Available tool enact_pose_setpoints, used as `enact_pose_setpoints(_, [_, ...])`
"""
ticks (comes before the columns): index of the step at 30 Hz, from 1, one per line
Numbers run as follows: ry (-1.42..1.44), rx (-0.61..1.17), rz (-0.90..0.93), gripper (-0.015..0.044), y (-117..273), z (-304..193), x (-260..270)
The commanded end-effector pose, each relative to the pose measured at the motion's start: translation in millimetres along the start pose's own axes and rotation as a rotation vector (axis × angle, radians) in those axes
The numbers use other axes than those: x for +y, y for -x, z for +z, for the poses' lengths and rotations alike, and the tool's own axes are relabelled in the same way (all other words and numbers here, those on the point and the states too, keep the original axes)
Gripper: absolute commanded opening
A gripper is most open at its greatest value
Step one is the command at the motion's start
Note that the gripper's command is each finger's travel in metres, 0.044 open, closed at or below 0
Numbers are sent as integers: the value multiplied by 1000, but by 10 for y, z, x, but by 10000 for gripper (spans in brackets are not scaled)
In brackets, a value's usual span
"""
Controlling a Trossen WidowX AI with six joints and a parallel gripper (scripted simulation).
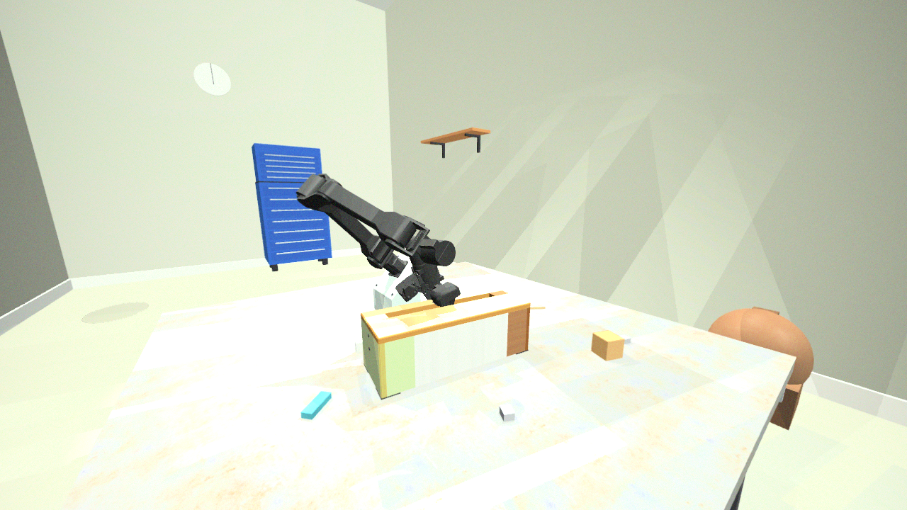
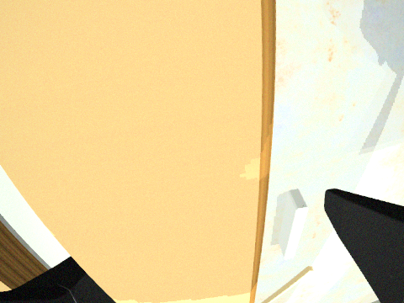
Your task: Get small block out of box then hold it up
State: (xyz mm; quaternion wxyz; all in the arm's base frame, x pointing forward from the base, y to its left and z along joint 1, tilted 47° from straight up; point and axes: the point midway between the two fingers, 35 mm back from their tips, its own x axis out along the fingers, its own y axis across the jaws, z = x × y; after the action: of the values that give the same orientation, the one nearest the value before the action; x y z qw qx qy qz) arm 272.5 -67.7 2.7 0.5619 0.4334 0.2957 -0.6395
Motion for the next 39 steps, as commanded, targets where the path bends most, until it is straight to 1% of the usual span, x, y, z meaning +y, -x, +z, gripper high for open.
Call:
enact_pose_setpoints(1, [3,0,3,400,26,49,-16])
enact_pose_setpoints(23, [3,1,3,400,-43,-146,-17])
enact_pose_setpoints(29, [3,0,3,400,-8,-46,-18])
enact_pose_setpoints(39, [3,0,3,400,-21,-84,-18])
